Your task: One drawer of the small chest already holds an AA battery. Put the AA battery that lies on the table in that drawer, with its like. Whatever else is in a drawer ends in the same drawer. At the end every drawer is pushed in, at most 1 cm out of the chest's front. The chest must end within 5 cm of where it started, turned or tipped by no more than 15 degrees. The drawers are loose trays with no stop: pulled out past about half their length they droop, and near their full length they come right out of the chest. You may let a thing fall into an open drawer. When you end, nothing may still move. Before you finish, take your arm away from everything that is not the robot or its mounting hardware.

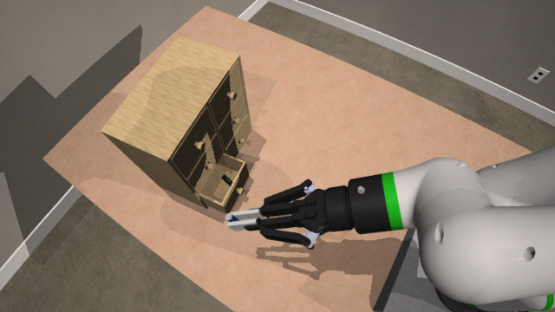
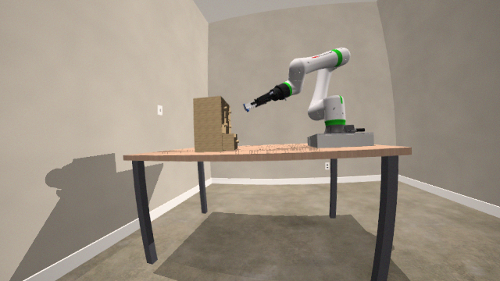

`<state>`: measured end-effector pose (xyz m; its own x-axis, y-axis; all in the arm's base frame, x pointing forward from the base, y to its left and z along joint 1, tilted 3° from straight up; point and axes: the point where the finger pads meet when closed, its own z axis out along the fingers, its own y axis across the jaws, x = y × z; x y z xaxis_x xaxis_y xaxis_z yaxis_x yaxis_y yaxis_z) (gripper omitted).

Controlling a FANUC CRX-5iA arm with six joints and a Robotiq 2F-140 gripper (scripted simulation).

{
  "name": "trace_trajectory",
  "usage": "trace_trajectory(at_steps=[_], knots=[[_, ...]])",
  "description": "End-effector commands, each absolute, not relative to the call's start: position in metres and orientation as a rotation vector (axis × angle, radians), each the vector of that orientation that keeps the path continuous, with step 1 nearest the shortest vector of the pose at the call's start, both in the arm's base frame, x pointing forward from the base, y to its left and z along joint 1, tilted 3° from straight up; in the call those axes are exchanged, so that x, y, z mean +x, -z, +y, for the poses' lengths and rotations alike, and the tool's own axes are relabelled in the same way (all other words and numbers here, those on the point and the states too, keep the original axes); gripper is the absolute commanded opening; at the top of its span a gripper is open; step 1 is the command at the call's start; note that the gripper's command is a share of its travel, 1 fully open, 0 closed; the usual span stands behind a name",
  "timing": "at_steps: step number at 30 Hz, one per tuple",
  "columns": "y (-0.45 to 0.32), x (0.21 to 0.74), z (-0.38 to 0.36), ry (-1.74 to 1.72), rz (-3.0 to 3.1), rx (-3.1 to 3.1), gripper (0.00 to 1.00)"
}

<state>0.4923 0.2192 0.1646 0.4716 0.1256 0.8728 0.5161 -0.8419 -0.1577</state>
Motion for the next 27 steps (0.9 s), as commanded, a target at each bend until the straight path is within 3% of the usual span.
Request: trace_trajectory(at_steps=[1,12,27], knots=[[-0.145,0.467,0.177,1.632,-0.410,-2.393,0.06],[-0.128,0.453,0.132,1.715,-0.340,-2.500,0.06],[-0.126,0.454,0.131,1.717,-0.338,-2.505,0.06]])
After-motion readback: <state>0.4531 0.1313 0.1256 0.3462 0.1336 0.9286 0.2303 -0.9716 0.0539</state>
